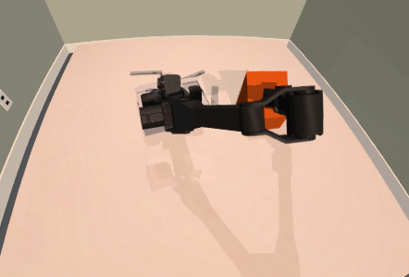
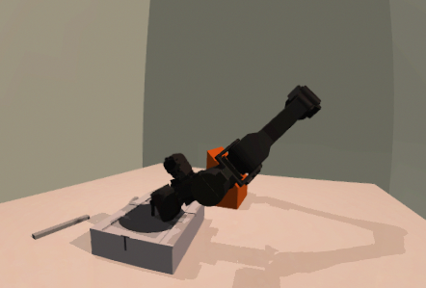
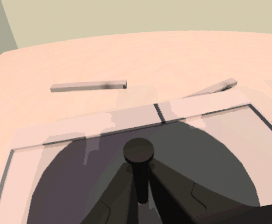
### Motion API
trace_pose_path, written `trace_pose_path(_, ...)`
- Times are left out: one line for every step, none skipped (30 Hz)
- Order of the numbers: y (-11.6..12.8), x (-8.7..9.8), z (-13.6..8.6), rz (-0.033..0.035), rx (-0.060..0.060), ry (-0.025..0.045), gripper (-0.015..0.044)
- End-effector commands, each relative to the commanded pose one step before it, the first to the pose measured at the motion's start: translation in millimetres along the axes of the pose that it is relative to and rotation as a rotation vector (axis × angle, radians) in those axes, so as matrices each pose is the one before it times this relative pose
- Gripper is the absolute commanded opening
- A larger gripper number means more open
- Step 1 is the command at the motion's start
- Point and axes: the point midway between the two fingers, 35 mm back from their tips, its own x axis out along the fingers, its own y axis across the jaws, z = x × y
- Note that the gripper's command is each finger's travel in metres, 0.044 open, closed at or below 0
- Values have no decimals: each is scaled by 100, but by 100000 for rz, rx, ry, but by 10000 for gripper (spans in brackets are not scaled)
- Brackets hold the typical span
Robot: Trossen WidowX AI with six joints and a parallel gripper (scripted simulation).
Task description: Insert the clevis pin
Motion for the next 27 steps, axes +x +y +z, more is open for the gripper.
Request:
trace_pose_path(-278,60,-30,-295,-428,227,0)
trace_pose_path(-26,2,1,-2,-1,0,0)
trace_pose_path(-27,2,1,-2,-1,0,0)
trace_pose_path(-26,3,1,-2,-1,0,0)
trace_pose_path(-25,2,1,-2,-1,0,0)
trace_pose_path(-25,2,1,-2,-1,0,0)
trace_pose_path(-25,2,1,-2,-1,0,0)
trace_pose_path(-26,3,1,-2,-1,0,0)
trace_pose_path(-26,2,1,-2,-1,0,0)
trace_pose_path(-25,3,1,-2,-1,0,0)
trace_pose_path(-25,2,1,-2,-1,0,0)
trace_pose_path(-26,3,1,-2,-1,0,0)
trace_pose_path(-26,3,1,-2,-1,0,0)
trace_pose_path(-26,3,1,-2,-1,0,0)
trace_pose_path(-26,3,1,-2,-1,0,0)
trace_pose_path(-26,3,1,-2,-1,0,0)
trace_pose_path(-26,3,1,-2,-1,0,0)
trace_pose_path(-26,3,1,-2,-1,0,0)
trace_pose_path(-26,3,1,-2,-1,0,0)
trace_pose_path(-27,3,1,-2,-1,0,0)
trace_pose_path(-27,3,1,-2,-1,0,0)
trace_pose_path(-27,3,1,-2,-1,0,0)
trace_pose_path(-27,3,1,-2,-1,0,0)
trace_pose_path(-26,3,1,-2,-1,0,0)
trace_pose_path(-25,3,1,-2,-1,0,0)
trace_pose_path(-26,3,1,-2,-1,0,0)
trace_pose_path(-27,3,1,-2,-1,0,0)
